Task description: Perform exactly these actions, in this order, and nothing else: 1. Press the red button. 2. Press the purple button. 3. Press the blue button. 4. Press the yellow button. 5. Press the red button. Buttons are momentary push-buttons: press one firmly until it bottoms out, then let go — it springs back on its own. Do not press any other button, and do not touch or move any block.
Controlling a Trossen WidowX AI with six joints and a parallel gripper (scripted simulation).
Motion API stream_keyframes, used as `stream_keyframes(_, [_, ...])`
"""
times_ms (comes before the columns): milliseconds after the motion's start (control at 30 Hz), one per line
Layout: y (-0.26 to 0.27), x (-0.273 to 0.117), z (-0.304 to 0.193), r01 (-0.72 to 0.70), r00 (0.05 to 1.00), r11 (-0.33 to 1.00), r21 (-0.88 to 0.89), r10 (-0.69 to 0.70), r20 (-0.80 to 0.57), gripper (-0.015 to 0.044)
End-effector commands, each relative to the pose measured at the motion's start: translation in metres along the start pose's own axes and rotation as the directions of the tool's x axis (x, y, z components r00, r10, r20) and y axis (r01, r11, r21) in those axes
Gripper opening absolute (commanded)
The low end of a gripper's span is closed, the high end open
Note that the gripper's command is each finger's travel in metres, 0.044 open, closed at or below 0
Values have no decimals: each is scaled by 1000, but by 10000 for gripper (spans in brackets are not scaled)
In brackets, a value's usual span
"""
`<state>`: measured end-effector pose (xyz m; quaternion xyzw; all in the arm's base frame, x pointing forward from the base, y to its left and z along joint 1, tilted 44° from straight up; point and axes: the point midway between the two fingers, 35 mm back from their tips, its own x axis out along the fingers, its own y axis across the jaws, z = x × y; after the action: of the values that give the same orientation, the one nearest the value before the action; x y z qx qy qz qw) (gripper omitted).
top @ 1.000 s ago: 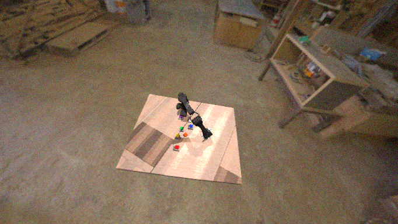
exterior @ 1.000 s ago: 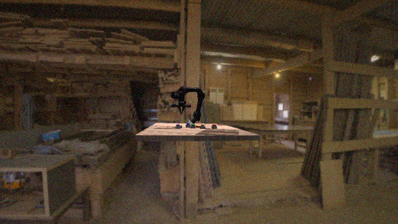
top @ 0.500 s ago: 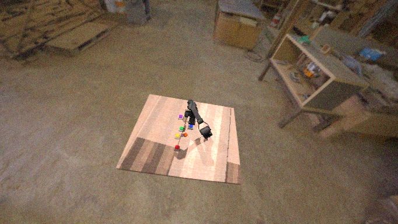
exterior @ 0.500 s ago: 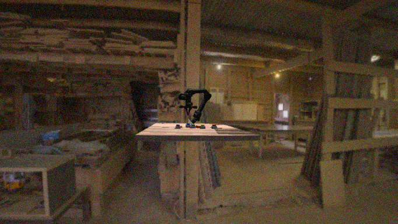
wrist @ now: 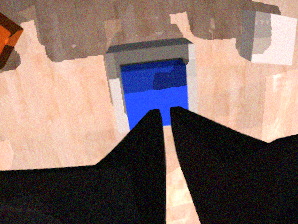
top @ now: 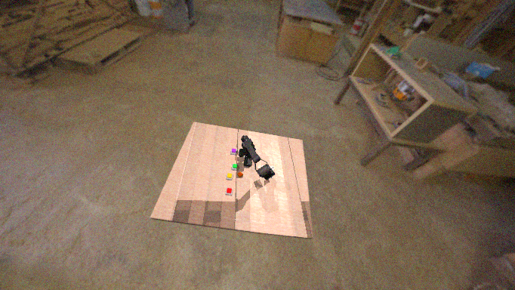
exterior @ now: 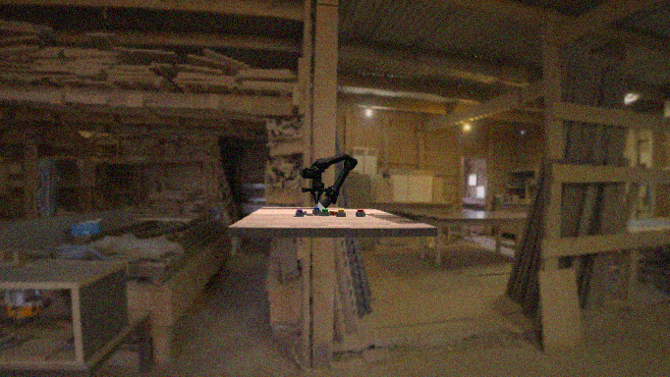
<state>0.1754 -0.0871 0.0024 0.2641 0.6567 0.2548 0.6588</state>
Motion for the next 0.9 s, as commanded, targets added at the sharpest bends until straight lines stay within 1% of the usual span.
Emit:
stream_keyframes(0, [1, 8, 0, -5, 1000, 1000, 4, 5, -1, 20])
stream_keyframes(500, [2, 31, -1, -6, 1000, 1000, 4, 6, -1, 20])
stream_keyframes(867, [2, 32, -1, -6, 1000, 1000, 4, 6, 0, 20])
